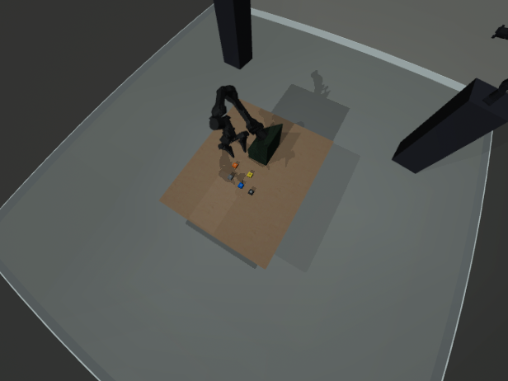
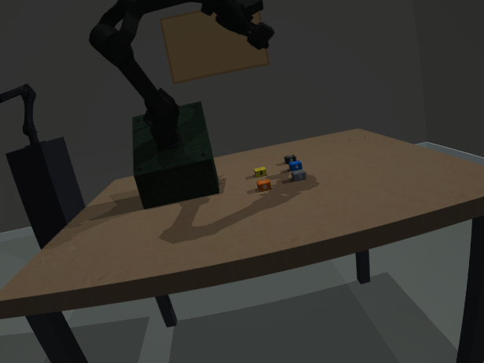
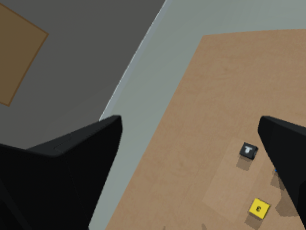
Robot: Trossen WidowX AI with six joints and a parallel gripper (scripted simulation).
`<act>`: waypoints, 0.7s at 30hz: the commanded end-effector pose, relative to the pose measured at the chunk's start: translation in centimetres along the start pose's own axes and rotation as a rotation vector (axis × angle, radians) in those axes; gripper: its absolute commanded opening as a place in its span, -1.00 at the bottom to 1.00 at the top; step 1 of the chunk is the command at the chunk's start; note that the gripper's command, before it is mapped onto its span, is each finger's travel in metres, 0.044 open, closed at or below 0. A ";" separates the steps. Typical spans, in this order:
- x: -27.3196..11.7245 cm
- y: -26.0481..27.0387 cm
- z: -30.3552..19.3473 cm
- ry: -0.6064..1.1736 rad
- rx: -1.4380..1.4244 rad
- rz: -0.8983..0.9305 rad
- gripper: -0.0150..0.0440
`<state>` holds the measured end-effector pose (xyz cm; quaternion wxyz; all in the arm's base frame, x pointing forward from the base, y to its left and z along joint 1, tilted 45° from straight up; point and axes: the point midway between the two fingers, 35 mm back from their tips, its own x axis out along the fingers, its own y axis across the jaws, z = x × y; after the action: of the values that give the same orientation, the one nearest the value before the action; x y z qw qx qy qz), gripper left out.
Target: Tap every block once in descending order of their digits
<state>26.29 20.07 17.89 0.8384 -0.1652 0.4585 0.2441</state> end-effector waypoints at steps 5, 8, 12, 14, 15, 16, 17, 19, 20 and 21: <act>3.1 -13.1 -11.6 0.394 0.184 -0.531 0.86; 1.7 -17.3 -17.7 0.601 0.221 -0.748 0.86; 0.8 -18.6 -20.0 0.685 0.224 -0.825 0.86; 0.8 -18.6 -20.0 0.685 0.224 -0.825 0.86; 0.8 -18.6 -20.0 0.685 0.224 -0.825 0.86; 0.8 -18.6 -20.0 0.685 0.224 -0.825 0.86; 0.8 -18.6 -20.0 0.685 0.224 -0.825 0.86; 0.8 -18.6 -20.0 0.685 0.224 -0.825 0.86; 0.8 -18.6 -20.0 0.685 0.224 -0.825 0.86; 0.8 -18.6 -20.0 0.685 0.224 -0.825 0.86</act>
<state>23.43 -4.96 7.67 0.6811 -0.3102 0.6258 -0.2196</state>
